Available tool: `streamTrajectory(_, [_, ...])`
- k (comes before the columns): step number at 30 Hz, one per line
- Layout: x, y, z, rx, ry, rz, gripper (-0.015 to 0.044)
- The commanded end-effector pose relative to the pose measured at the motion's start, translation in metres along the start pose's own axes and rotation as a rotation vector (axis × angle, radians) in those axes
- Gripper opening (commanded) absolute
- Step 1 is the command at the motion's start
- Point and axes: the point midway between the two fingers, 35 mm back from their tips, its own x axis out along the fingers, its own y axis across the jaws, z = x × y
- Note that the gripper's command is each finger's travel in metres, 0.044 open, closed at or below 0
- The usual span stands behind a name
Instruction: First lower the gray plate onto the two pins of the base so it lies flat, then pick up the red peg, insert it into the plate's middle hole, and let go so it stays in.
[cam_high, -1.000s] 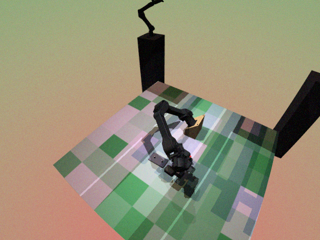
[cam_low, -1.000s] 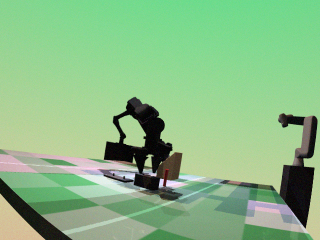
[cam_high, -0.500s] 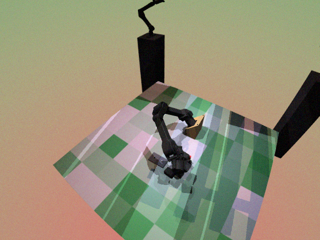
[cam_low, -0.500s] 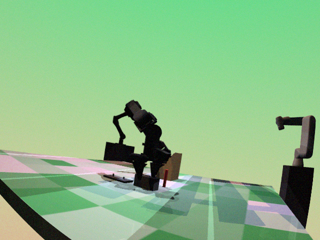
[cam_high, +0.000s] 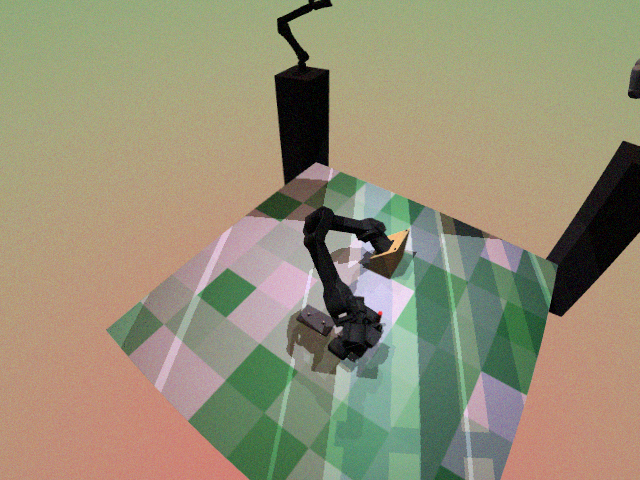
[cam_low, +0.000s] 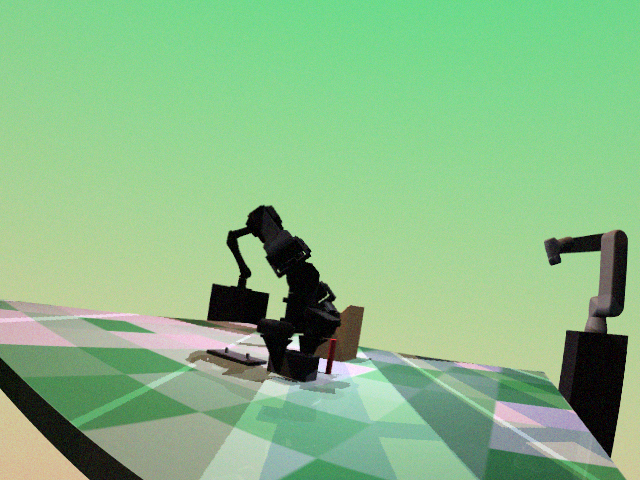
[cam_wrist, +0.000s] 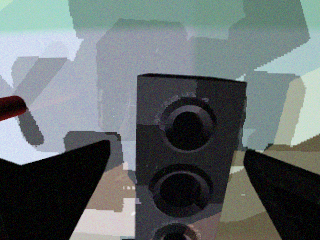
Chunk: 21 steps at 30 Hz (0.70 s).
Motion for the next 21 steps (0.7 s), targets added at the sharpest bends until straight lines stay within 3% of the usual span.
streamTrajectory(1, [0.0044,0.0015,0.0003,-0.009,0.007,0.0,0.0414])
streamTrajectory(11, [0.0044,0.0015,0.0003,-0.009,0.007,0.0,0.0151])
streamTrajectory(21, [0.0044,0.0015,0.0003,-0.009,0.007,0.0,0.0085])
